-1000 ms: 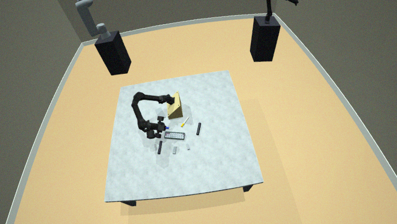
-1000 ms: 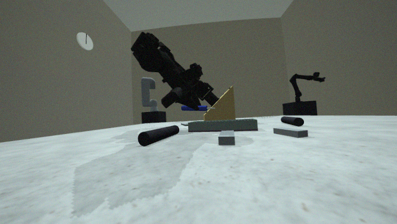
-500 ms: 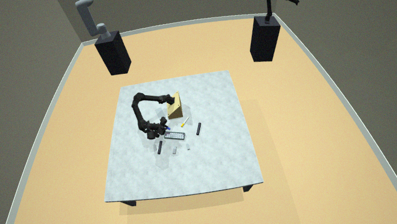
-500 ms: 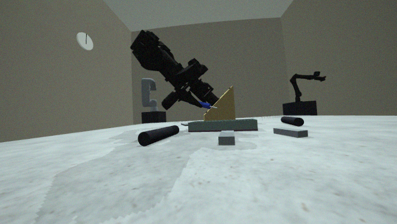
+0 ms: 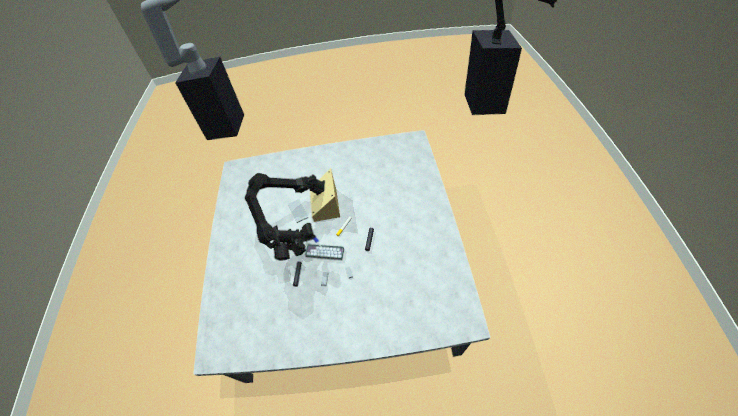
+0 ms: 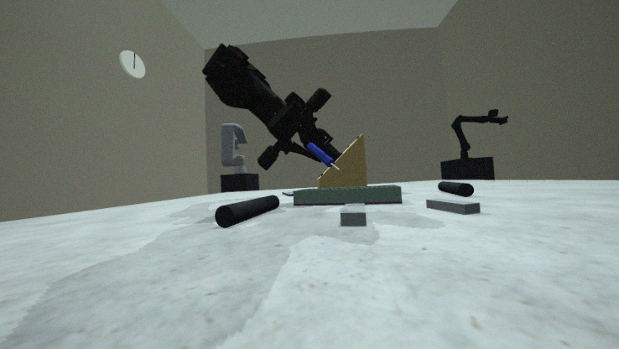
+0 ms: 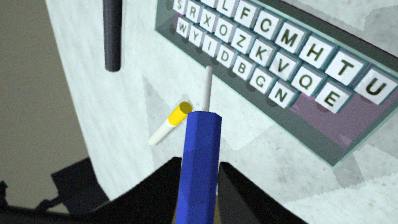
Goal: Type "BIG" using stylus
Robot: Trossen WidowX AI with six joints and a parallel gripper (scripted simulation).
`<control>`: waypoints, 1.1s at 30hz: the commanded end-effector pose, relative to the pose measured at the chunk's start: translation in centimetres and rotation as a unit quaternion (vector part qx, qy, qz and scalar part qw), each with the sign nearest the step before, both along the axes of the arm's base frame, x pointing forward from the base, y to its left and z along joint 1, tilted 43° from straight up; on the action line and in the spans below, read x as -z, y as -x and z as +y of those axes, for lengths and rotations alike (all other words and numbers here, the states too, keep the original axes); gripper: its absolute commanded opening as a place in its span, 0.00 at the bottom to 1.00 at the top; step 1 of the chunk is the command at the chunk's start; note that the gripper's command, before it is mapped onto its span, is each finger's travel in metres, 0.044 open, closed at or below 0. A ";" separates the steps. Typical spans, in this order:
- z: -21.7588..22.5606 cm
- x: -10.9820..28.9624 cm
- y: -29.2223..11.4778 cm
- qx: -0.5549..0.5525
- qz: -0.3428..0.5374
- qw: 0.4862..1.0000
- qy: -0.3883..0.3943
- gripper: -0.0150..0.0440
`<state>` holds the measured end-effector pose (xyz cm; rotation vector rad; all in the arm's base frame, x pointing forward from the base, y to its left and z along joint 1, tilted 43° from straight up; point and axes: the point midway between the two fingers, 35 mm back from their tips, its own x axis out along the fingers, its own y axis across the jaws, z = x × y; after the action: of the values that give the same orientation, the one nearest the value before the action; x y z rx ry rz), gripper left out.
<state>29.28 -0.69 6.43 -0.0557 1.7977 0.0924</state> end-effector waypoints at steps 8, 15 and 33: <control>1.3 0.0 -0.5 0.195 0.009 0.981 0.010 0.25; 2.1 0.0 -0.8 0.312 0.022 0.950 0.019 0.25; 4.0 0.0 -1.6 0.583 0.073 0.808 0.048 0.25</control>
<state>30.63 2.91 6.37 0.9093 1.7208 -0.8055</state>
